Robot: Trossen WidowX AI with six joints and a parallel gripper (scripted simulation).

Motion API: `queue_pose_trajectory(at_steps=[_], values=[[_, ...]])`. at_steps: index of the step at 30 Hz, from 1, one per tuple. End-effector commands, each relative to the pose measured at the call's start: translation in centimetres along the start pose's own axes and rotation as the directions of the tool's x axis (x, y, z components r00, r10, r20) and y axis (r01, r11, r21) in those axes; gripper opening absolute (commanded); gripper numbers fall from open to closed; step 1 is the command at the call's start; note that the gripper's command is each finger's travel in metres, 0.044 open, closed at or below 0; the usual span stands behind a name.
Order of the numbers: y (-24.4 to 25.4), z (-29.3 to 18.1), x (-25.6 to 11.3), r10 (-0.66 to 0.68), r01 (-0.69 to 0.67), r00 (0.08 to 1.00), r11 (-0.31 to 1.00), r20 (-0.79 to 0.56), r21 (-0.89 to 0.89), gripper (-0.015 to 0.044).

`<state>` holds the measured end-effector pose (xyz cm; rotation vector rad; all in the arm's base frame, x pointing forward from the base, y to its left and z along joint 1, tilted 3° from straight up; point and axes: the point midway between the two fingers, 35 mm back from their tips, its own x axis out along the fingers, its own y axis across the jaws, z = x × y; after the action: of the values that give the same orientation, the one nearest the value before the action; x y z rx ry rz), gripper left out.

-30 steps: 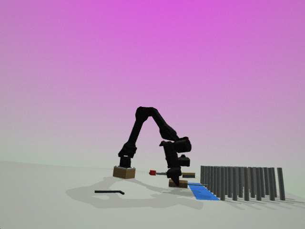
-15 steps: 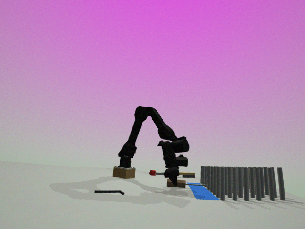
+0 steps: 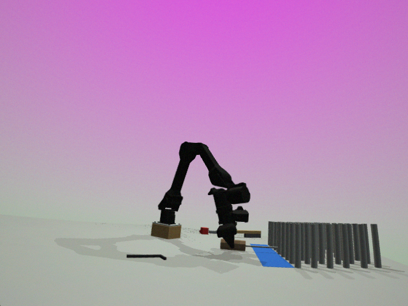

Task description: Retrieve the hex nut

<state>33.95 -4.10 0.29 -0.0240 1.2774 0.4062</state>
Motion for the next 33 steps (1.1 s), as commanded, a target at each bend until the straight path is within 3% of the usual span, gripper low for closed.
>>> queue_pose_trajectory(at_steps=[1, 33], values=[[0.1, -0.4, -0.2, 0.001, -0.001, 1.0, 1.0, 0.001, -0.004, 0.0], [0.0, -2.6, -0.7, 0.0, 0.0, 1.0, 1.0, -0.002, -0.003, 0.0]])
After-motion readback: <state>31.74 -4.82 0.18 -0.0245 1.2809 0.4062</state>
